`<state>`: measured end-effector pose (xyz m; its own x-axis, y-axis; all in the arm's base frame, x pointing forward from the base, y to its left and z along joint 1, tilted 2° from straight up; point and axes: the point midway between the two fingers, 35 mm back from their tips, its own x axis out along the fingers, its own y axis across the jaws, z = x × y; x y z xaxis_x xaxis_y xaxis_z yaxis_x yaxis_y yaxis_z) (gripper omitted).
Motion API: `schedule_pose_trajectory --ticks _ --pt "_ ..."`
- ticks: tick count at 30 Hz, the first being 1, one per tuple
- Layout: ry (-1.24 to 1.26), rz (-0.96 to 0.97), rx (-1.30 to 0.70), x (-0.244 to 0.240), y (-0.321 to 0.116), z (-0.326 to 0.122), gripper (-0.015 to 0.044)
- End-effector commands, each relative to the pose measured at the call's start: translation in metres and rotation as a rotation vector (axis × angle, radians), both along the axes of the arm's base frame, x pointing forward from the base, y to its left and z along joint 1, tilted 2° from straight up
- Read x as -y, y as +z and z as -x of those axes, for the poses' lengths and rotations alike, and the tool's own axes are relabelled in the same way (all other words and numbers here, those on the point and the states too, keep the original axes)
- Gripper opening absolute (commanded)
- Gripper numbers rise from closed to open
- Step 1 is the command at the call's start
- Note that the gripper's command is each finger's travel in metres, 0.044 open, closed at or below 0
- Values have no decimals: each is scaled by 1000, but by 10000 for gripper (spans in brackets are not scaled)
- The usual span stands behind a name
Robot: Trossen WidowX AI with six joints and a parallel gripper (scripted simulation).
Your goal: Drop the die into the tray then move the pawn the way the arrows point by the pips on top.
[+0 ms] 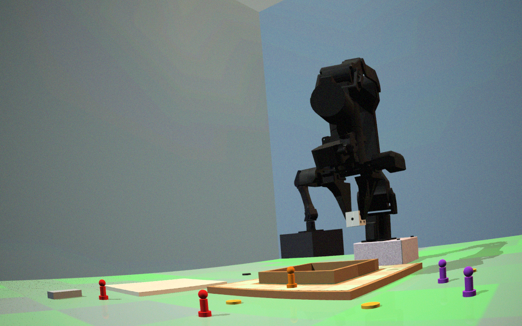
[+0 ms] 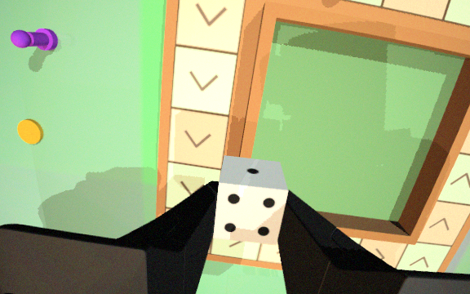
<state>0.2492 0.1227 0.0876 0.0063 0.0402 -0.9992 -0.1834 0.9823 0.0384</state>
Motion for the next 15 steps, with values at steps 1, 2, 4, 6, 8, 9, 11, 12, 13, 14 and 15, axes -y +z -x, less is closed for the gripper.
schedule_pose_trajectory --ticks 1,2,4,6,8,9,11,12,13,14,15 --pt "7 3 -2 14 -6 -5 0" --pt "9 3 -2 18 -7 -6 0" --pt "9 5 -2 27 -9 -9 0" --pt "8 6 -1 37 -11 -12 0" --pt "8 8 -2 46 -14 -15 0" --pt "8 9 -2 51 -15 -16 0" --pt "8 10 -2 60 -17 -18 0" --pt "8 11 -2 65 -19 -19 0" --pt "8 12 -2 69 -20 -19 0" --pt "8 12 -2 72 -20 -20 0" --pt "8 12 -2 72 -20 -20 0"
